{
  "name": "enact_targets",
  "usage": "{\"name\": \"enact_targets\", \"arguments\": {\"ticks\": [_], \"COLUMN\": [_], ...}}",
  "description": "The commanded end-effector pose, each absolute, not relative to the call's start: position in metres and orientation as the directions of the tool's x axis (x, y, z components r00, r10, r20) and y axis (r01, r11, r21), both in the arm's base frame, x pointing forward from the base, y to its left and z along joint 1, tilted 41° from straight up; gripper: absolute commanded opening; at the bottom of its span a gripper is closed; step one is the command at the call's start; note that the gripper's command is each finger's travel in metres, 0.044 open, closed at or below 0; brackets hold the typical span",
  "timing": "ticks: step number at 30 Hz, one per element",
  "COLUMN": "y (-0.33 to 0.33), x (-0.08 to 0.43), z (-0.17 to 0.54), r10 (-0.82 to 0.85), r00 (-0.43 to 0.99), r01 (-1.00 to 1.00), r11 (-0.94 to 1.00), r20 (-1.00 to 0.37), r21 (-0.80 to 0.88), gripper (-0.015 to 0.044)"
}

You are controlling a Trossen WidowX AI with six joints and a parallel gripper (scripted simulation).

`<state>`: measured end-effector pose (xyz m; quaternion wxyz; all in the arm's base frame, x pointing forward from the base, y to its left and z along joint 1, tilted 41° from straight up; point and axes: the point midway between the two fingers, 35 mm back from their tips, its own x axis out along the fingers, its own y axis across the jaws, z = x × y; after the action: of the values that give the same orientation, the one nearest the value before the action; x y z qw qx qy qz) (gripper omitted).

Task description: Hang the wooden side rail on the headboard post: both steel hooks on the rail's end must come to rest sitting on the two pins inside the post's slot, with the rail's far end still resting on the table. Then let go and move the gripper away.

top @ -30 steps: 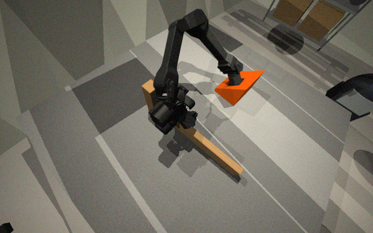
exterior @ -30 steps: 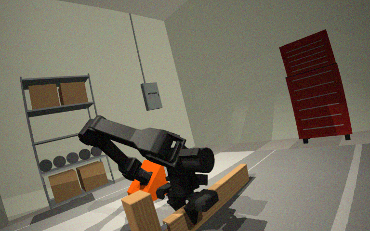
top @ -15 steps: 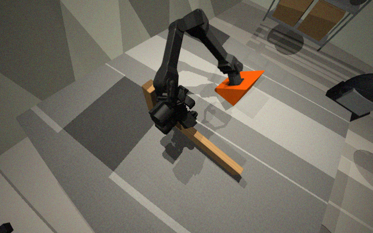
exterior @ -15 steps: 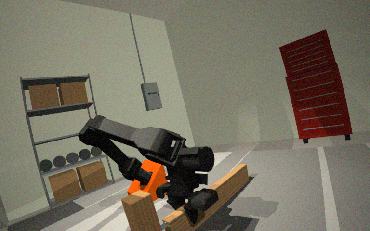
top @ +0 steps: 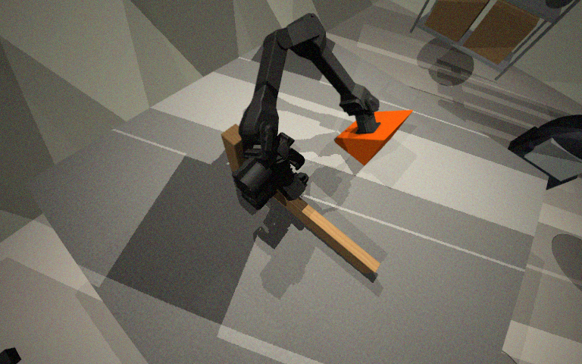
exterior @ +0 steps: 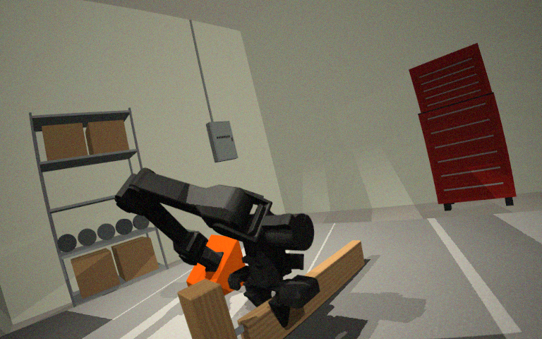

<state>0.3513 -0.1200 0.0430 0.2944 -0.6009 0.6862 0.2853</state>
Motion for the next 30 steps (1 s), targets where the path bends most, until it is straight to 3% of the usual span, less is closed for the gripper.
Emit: {"name": "enact_targets", "arguments": {"ticks": [1, 30], "y": [-0.1158, -0.1172], "x": [0.3552, 0.3568], "z": [0.0495, 0.0509], "r10": [-0.655, -0.655], "r00": [-0.085, -0.085], "r01": [-0.994, -0.994], "r11": [0.106, 0.106], "r20": [-0.751, -0.751], "r21": [0.021, 0.021], "gripper": [0.0, 0.0]}}
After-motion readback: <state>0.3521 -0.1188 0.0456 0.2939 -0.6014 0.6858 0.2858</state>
